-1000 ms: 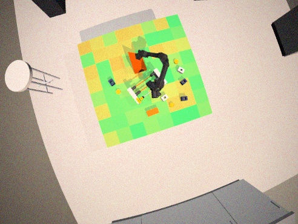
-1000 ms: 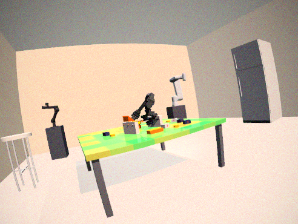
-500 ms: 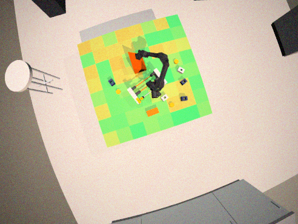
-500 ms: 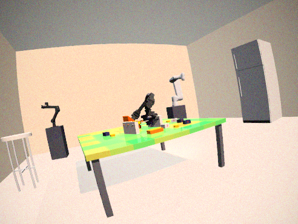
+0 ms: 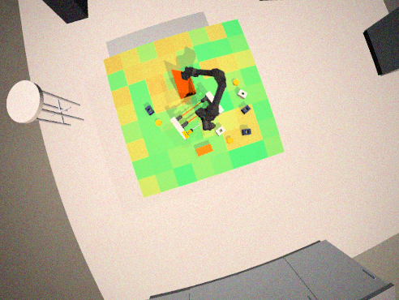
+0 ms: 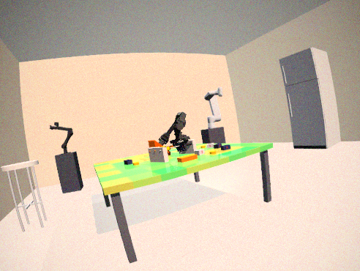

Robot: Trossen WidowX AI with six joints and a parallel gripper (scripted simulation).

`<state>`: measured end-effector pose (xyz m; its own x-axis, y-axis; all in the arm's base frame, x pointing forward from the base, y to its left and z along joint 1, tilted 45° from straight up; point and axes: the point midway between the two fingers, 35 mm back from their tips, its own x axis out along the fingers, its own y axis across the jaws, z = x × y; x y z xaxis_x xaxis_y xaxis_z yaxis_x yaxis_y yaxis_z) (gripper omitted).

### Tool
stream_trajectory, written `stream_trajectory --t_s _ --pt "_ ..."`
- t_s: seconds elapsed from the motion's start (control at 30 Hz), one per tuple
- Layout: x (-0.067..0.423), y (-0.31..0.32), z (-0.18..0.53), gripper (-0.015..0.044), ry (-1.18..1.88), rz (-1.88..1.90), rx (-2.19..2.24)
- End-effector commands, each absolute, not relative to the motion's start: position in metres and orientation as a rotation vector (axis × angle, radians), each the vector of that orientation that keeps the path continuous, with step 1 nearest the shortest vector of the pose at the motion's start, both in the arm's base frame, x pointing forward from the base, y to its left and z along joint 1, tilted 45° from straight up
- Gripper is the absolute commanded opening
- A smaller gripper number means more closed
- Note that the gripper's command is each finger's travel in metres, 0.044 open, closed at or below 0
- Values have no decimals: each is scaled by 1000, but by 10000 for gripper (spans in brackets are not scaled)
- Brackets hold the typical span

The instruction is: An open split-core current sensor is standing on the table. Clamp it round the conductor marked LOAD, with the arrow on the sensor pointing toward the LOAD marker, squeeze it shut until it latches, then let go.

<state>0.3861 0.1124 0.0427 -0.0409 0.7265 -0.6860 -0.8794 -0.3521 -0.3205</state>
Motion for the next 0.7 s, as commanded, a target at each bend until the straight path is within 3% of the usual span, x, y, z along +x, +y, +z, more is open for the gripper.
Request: stream_trajectory --t_s 0.0,0.67 --pt "388 106 49 0 197 1617 -951" --pt "388 100 55 0 150 1537 -941"
